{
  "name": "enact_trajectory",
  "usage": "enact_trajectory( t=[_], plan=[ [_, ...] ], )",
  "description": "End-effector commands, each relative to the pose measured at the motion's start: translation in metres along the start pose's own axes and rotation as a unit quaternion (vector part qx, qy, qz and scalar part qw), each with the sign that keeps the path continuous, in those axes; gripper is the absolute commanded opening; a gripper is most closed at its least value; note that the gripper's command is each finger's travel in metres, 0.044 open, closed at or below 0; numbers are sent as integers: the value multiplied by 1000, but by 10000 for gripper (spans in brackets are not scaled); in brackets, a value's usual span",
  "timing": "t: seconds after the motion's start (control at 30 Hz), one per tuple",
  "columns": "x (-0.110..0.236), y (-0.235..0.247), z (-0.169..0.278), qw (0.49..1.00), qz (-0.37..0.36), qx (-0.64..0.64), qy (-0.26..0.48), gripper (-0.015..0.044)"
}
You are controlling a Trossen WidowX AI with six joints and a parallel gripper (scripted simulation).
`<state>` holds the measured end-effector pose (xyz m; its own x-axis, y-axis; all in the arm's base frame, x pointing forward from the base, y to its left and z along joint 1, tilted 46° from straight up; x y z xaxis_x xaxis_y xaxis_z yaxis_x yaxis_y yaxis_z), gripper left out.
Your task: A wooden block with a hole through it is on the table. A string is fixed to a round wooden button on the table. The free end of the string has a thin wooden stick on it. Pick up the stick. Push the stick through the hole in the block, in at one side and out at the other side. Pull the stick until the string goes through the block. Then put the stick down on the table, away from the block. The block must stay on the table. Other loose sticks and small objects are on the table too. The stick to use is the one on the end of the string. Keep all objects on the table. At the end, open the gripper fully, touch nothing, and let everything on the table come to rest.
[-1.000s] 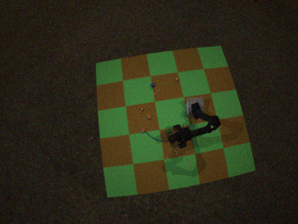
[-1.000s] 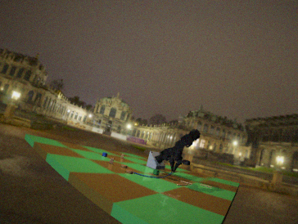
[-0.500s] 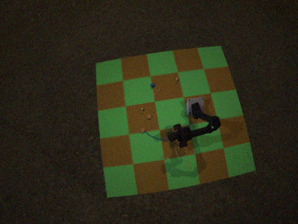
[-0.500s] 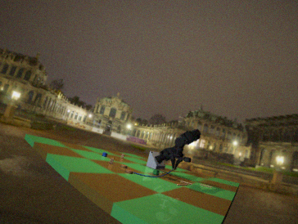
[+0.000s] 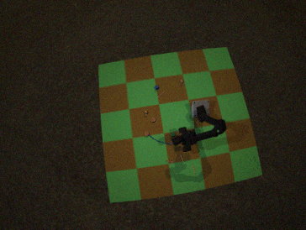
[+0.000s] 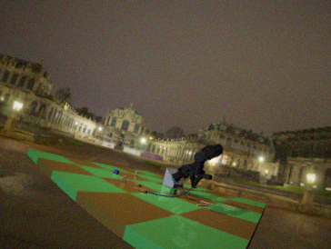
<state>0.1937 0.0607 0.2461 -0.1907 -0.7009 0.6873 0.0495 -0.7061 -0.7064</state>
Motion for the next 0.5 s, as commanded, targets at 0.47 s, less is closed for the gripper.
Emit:
enact_trajectory(
  t=[0.47],
  plan=[
    [3, -4, 16, 956, 0, -293, 1, 0]
  ],
)
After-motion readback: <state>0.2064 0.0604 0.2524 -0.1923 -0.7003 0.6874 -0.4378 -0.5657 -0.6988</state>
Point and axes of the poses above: the point midway between the two fingers, 35 mm back from their tips, its own x axis back along the fingers, its own y axis across the jaws, z = x × y, the point moved 7 cm from there along x, back along the fingers, and after that the axes turned 7 degrees about x, right-handed, at the moved point
